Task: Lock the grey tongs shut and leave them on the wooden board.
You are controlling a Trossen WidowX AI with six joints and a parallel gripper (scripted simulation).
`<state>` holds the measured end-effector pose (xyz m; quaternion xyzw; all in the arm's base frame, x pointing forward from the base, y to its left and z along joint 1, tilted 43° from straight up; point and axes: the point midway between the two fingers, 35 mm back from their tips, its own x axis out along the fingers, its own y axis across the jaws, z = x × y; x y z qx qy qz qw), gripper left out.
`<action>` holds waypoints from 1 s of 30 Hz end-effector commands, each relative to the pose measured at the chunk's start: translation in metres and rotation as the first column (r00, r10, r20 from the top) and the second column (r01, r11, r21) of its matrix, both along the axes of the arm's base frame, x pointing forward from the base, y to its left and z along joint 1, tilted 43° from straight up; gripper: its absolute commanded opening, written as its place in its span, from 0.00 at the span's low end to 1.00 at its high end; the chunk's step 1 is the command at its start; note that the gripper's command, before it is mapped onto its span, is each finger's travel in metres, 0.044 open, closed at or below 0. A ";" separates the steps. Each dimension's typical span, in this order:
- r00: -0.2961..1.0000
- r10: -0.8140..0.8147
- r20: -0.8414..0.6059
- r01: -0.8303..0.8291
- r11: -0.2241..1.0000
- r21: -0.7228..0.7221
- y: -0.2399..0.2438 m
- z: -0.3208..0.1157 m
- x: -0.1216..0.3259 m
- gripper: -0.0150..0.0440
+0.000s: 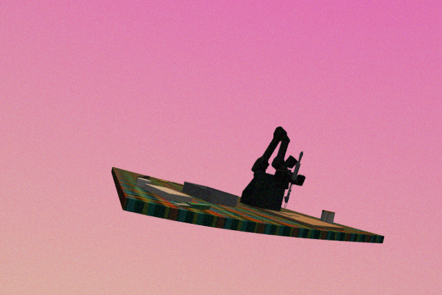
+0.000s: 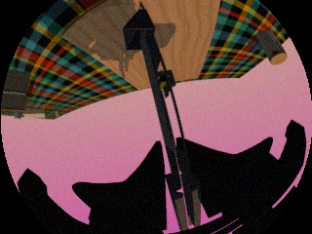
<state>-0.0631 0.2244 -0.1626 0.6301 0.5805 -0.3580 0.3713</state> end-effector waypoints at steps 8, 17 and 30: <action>1.000 0.001 0.004 -0.001 1.000 0.012 0.002 0.003 0.000 0.00; 1.000 0.001 0.004 -0.001 1.000 0.012 0.002 0.003 0.000 0.00; 1.000 0.000 0.007 0.000 1.000 0.003 0.003 0.000 0.000 0.00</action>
